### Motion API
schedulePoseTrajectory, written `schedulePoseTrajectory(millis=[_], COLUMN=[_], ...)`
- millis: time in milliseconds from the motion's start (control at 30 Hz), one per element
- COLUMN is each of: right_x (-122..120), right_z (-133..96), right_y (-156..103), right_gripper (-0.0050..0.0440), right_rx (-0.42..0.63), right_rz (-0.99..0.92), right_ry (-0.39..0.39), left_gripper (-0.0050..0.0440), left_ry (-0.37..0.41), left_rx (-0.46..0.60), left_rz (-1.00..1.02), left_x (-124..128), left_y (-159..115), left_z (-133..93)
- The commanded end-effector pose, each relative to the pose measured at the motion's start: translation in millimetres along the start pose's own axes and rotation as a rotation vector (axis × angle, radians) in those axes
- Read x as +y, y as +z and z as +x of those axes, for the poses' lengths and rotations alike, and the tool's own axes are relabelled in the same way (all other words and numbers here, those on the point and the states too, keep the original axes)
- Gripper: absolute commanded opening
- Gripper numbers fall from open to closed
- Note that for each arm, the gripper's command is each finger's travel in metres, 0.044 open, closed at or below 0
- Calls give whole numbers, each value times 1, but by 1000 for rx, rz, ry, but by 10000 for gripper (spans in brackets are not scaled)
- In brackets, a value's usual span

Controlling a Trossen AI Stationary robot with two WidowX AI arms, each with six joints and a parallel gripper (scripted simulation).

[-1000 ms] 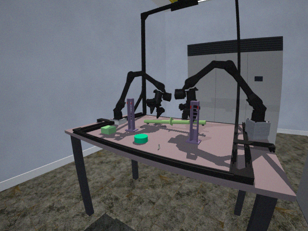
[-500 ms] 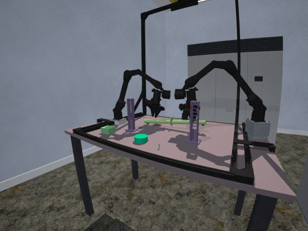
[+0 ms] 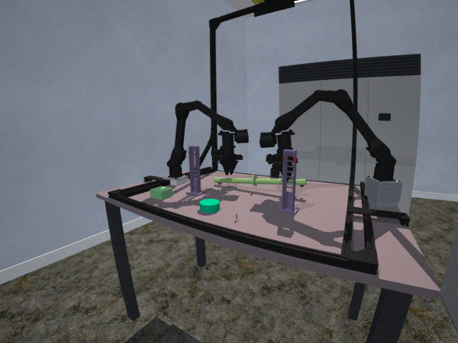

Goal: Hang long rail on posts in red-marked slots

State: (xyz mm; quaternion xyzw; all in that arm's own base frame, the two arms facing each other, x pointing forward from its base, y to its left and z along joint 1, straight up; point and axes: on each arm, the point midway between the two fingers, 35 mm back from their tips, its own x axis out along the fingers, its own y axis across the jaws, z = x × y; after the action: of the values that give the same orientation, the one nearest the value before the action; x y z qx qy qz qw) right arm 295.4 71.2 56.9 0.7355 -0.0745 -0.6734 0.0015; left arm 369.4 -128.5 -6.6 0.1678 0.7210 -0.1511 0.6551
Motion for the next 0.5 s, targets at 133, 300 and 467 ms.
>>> schedulePoseTrajectory(millis=[133,300,467], right_x=[6,11,11], right_z=[2,3,7], right_y=[2,3,3], right_gripper=[160,160,160], right_rx=[6,11,11], right_rz=[-18,-39,-39], right_ry=[-64,-109,-110], left_gripper=[0,0,0], left_ry=[3,1,1], left_rx=[4,3,3], left_rz=[9,0,0], left_x=[-2,2,2], left_y=[-1,0,0], left_z=[0,-2,-2])
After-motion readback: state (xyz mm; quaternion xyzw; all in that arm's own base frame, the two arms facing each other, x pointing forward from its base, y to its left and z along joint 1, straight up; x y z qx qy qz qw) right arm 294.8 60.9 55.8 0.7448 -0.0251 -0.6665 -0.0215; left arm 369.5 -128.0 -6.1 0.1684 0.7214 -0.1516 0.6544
